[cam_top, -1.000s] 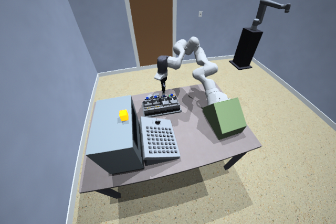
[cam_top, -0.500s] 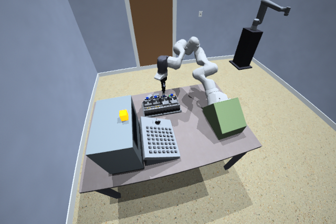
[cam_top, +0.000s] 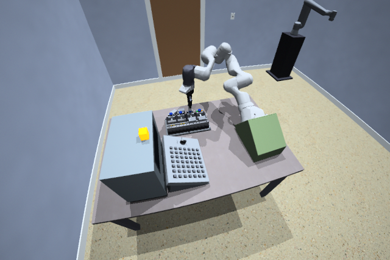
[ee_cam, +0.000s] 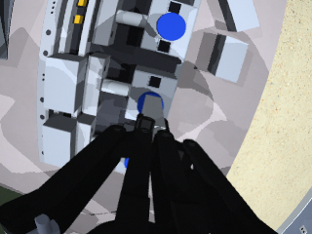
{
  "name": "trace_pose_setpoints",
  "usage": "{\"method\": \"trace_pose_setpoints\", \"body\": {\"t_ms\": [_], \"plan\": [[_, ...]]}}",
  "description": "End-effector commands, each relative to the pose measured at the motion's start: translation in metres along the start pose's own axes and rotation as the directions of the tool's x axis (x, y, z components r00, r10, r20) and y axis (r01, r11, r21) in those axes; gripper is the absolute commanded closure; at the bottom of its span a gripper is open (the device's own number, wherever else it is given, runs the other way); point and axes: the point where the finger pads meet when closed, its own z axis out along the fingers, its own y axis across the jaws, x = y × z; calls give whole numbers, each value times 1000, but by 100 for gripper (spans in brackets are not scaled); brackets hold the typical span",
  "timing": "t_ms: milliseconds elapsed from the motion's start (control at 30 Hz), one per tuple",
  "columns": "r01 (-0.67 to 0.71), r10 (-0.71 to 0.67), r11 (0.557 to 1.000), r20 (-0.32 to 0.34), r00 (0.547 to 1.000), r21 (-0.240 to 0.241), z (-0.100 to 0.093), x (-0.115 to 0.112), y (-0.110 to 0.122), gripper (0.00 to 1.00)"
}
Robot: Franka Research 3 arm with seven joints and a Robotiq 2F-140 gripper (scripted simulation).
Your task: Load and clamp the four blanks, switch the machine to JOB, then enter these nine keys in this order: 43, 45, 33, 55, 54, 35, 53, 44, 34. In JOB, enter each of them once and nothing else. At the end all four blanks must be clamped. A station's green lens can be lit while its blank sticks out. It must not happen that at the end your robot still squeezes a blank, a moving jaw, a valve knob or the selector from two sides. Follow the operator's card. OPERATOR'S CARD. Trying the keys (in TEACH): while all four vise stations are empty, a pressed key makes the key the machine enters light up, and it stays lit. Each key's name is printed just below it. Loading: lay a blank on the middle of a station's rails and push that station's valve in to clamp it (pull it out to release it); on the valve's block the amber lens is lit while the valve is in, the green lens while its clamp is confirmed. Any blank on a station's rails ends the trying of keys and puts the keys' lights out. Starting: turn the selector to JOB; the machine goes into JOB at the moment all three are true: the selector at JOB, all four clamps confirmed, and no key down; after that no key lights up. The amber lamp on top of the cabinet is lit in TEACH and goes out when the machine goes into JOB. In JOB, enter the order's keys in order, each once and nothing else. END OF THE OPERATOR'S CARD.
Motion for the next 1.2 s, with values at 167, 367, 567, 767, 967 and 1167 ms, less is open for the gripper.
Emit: {"method": "trace_pose_setpoints", "body": {"t_ms": [167,367,567,767,967,1167], "plan": [[-3,3,1000,0,1000,-2,6,0,0,100],[-3,3,1000,0,1000,-2,11,0,0,100],[-3,3,1000,0,1000,-2,13,0,0,100],[-3,3,1000,0,1000,-2,14,0,0,100],[-3,3,1000,0,1000,-2,14,0,0,100],[-3,3,1000,0,1000,-2,14,0,0,100]]}}
